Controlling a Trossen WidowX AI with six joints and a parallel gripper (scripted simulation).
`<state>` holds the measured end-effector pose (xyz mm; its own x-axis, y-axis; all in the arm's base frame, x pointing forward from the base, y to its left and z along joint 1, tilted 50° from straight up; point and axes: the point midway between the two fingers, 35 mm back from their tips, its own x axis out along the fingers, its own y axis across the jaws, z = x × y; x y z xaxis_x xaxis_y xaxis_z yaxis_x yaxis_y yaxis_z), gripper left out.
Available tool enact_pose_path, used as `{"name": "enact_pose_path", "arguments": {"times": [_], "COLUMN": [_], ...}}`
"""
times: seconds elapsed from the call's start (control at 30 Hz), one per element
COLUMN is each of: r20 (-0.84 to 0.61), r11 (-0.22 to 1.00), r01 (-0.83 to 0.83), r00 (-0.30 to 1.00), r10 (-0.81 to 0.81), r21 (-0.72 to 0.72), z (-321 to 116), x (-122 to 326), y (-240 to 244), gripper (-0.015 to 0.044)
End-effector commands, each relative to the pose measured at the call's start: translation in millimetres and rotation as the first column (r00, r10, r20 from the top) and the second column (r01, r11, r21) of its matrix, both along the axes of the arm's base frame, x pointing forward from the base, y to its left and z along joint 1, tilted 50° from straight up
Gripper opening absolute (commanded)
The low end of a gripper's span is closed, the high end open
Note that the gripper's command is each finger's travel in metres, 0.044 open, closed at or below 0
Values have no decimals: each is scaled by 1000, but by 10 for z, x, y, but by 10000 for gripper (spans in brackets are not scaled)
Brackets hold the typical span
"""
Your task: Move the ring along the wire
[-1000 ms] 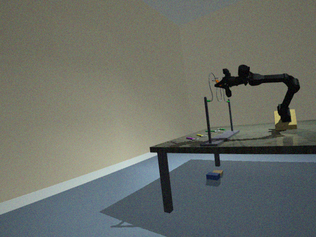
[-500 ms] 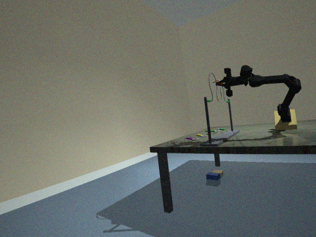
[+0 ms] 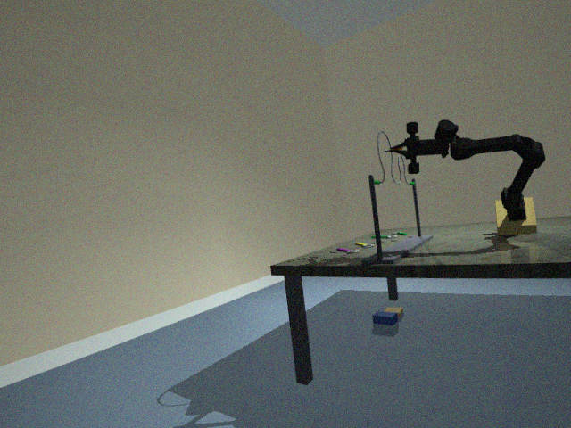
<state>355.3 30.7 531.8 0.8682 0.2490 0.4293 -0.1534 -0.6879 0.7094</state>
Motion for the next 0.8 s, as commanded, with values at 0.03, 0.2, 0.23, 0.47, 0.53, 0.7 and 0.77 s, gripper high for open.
{"name": "enact_pose_path", "arguments": {"times": [0.03, 0.2, 0.23, 0.47, 0.53, 0.7, 0.77], "r20": [-3, 1, 1, 6, 7, 11, 12], "r11": [998, 993, 991, 975, 970, 953, 945], "r01": [-2, -4, -4, -7, -8, -10, -11], "r00": [1000, 1000, 1000, 1000, 1000, 1000, 1000], "r10": [3, 4, 4, 6, 6, 7, 7], "r21": [59, 121, 134, 220, 244, 304, 328], "z": [-11, 4, 7, 25, 30, 42, 46], "x": [5, 3, 3, 0, 0, -2, -3], "y": [-3, -17, -19, -40, -46, -62, -69], "gripper": [-150, -150, -150, -150, -150, -150, -150]}}
